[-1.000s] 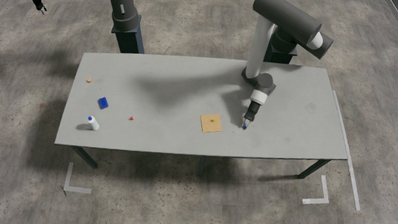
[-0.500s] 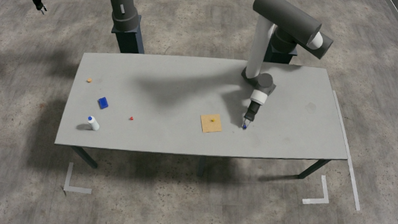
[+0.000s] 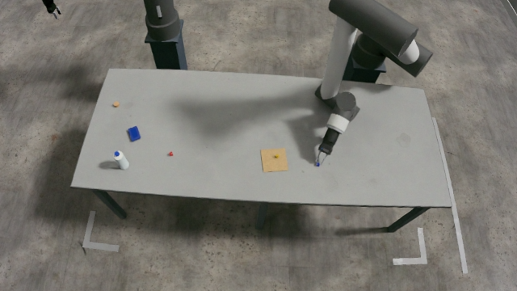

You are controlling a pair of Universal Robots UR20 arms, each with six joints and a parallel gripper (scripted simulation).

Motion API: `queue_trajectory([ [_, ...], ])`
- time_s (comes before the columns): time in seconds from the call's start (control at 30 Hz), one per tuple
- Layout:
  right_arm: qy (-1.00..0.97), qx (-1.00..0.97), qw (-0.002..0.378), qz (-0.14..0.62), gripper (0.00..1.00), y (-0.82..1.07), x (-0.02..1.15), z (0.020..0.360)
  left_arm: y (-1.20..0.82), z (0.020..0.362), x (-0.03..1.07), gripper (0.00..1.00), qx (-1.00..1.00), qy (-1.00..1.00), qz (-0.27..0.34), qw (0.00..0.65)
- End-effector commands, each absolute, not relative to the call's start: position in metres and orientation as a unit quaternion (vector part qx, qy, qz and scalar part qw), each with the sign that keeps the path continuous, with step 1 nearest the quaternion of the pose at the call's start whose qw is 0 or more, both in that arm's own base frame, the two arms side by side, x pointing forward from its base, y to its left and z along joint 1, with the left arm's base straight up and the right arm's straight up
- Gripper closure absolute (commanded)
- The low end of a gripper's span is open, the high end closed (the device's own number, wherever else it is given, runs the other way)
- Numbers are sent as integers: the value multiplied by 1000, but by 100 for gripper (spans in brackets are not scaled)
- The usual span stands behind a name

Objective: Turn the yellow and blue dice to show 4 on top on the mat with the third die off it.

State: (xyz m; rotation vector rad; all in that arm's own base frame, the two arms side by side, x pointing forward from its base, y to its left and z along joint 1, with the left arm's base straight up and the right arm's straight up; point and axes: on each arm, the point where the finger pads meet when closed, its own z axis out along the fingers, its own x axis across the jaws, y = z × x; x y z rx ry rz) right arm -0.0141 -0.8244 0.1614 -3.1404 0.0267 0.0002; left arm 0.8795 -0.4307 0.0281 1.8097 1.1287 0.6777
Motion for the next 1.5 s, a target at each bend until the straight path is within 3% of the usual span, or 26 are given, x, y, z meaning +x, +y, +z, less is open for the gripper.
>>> queue_trajectory([
  [0.0, 8, -1000, 0, 0, 0, -825, -14, 162, -424, 37, 865, 36, 727, 454, 273, 437],
  [0.63, 8, -1000, 0, 0, 0, -825, -14, 162, -419, 50, 855, 36, 727, 454, 273, 437],
  [1.07, 8, -1000, 0, 0, 0, -825, -14, 162, -419, 100, 855, 36, 727, 454, 273, 437],
  [1.47, 8, -1000, 0, 0, 0, -825, -14, 162, -420, 104, 856, 36, 732, 456, 268, 429],
])
